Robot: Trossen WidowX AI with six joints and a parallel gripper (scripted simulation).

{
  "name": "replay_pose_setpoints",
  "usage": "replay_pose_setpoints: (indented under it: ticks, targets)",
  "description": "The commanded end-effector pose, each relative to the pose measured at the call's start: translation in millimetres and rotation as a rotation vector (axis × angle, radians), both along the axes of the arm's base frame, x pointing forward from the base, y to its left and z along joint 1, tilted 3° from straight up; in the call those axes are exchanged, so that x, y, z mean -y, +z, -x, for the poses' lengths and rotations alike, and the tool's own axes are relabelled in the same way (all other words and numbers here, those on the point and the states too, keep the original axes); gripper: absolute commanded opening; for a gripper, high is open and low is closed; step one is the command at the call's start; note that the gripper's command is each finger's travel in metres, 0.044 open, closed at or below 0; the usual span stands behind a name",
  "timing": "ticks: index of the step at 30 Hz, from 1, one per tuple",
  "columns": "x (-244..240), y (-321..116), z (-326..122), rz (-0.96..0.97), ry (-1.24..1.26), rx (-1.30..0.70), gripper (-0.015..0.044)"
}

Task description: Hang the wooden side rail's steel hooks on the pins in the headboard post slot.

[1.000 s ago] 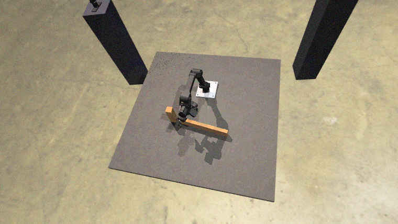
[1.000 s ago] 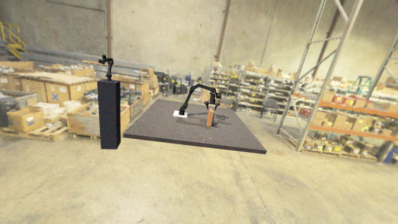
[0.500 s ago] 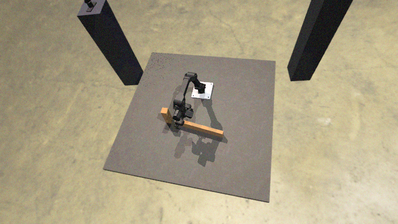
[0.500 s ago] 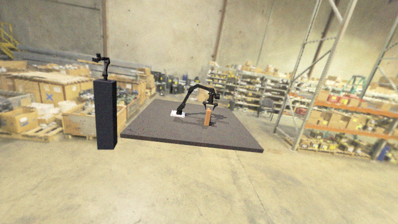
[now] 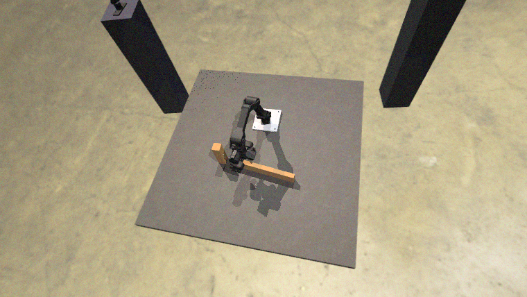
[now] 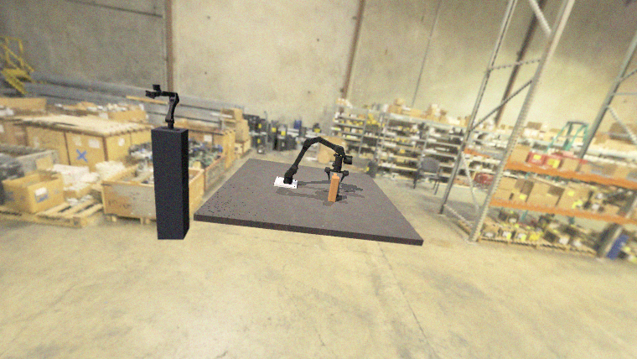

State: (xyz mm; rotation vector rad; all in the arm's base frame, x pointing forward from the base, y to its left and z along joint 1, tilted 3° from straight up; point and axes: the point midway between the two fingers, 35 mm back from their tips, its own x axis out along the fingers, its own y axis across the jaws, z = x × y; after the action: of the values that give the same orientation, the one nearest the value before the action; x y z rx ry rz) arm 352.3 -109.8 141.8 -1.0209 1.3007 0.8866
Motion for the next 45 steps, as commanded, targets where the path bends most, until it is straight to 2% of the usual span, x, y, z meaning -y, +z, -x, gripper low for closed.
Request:
replay_pose_setpoints:
  ticks: [1,45]
  targets:
    - [0,-6,0,-0.004,0.003,-0.004,0.044]
    - [2,-71,-5,-0.004,0.003,-0.004,0.044]
